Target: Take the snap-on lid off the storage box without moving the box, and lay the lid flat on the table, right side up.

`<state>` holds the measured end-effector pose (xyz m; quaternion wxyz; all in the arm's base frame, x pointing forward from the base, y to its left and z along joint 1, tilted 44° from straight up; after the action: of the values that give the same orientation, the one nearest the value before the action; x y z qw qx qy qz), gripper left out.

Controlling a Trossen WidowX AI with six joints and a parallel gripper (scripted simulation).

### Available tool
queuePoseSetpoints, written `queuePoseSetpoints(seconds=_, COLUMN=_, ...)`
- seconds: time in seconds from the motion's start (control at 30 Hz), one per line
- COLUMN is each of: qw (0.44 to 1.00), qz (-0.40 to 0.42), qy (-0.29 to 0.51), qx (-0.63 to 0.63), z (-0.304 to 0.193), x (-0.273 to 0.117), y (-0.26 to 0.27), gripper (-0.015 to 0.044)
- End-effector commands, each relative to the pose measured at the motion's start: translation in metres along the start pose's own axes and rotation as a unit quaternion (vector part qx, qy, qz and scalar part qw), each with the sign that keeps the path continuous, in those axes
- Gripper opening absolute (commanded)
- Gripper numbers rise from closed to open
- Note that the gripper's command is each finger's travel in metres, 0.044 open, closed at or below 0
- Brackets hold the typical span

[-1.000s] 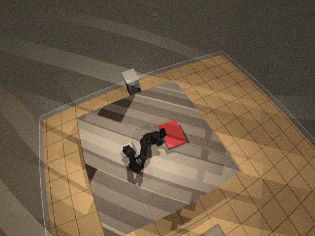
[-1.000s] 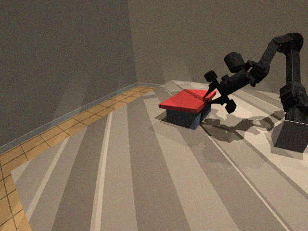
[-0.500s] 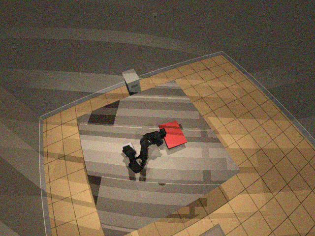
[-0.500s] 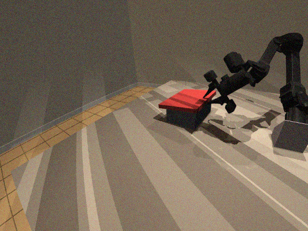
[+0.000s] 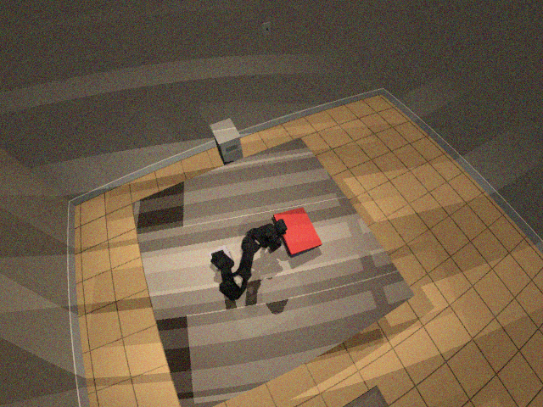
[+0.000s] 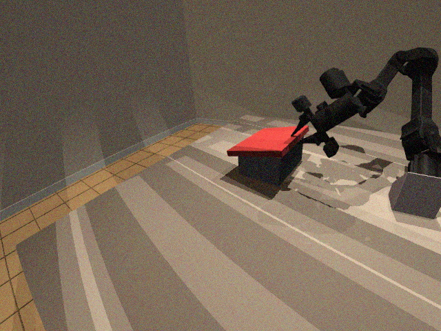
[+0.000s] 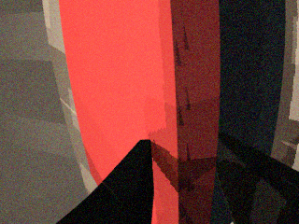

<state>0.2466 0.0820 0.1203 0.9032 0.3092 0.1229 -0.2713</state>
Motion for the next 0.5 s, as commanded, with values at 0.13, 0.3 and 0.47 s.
queuePoseSetpoints(seconds=0.13, qw=1.0, qz=0.003, qy=-0.002, qx=0.004, z=0.003, x=-0.006, y=0.012, gripper=0.0)
queuePoseSetpoints(seconds=0.3, qw=1.0, qz=0.003, qy=-0.002, qx=0.004, z=0.004, x=-0.008, y=0.018, gripper=0.0)
queuePoseSetpoints(seconds=0.47, qw=1.0, qz=0.003, qy=-0.002, qx=0.004, z=0.005, x=-0.01, y=0.025, gripper=0.0)
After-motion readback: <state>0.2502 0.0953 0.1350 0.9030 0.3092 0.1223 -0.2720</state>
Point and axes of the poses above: the point midway between the two fingers, 35 mm back from their tips, its own x axis out along the fingers, its own y axis across the jaws, z = x × y, the point moved 10 cm from there along -x, back along the fingers, and after that the axes turned 9 degrees about -x, right-handed, at the moved point
